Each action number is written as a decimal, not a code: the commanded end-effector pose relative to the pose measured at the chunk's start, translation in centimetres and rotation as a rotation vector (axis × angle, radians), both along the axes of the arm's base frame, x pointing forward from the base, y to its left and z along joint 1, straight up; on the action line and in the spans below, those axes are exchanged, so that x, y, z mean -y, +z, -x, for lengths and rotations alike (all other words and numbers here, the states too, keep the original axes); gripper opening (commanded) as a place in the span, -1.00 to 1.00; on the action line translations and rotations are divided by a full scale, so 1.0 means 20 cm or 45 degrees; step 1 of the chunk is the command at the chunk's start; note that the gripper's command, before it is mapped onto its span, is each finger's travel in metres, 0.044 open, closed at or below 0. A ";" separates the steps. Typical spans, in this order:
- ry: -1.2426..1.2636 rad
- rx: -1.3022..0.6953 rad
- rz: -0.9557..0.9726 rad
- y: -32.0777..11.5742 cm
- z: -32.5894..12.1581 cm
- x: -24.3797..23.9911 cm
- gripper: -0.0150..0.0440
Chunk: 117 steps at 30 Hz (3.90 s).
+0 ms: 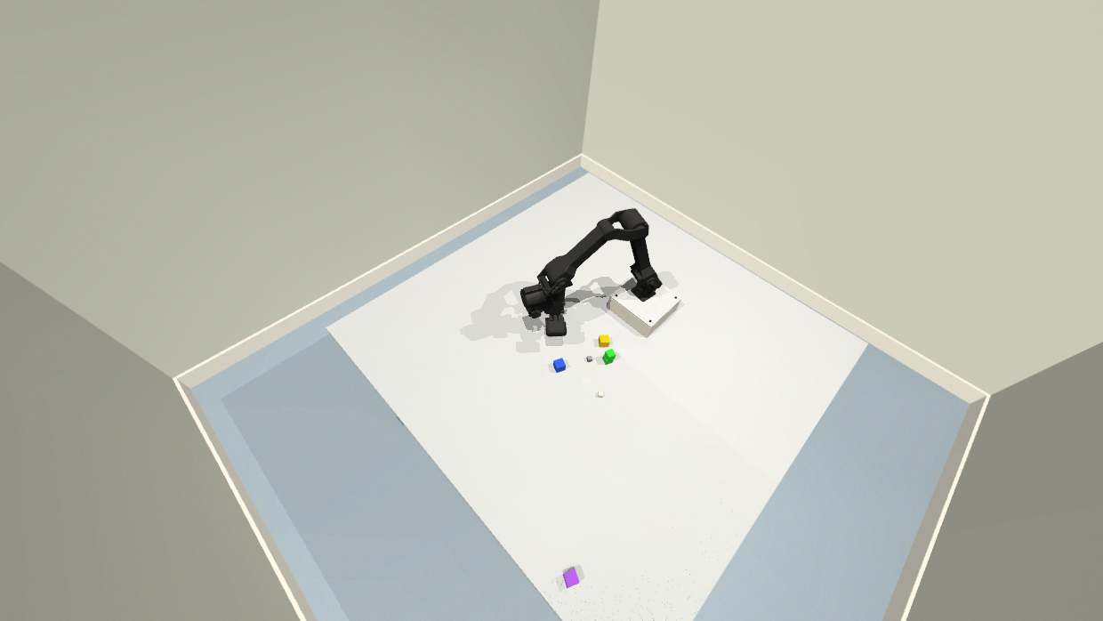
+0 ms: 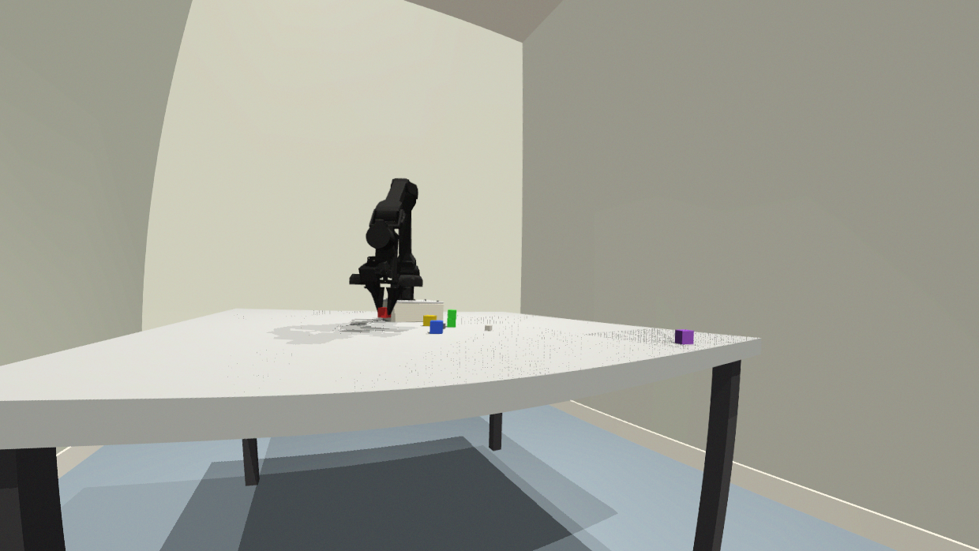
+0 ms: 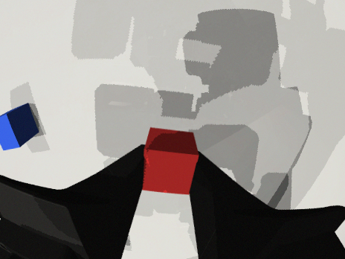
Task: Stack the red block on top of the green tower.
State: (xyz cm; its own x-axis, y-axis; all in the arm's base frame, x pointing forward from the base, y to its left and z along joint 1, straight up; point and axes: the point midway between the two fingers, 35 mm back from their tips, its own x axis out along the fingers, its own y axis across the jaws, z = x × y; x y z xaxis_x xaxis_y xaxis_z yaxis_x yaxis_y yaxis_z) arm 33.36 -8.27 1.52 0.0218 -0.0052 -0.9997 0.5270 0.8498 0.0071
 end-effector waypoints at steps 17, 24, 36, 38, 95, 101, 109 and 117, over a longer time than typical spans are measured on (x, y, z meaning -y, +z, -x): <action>0.005 0.014 -0.001 0.43 0.00 0.00 -0.49; 0.005 0.014 -0.001 0.43 0.00 0.00 -0.49; 0.009 0.013 -0.007 0.44 0.06 -0.31 -0.49; 0.013 0.014 -0.007 0.44 0.07 -0.36 -0.49; 0.006 0.004 -0.026 0.08 0.42 -1.00 -0.49; 0.006 0.004 -0.026 0.08 0.42 -1.00 -0.49; 0.006 0.004 -0.026 0.08 0.42 -1.00 -0.49; 0.006 0.004 -0.026 0.07 0.42 -1.00 -0.49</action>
State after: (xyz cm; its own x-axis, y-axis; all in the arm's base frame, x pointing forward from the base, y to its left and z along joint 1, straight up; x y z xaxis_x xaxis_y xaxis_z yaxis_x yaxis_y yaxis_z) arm 24.98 11.68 3.03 0.0257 0.0117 -0.9996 0.5183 0.8549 0.0233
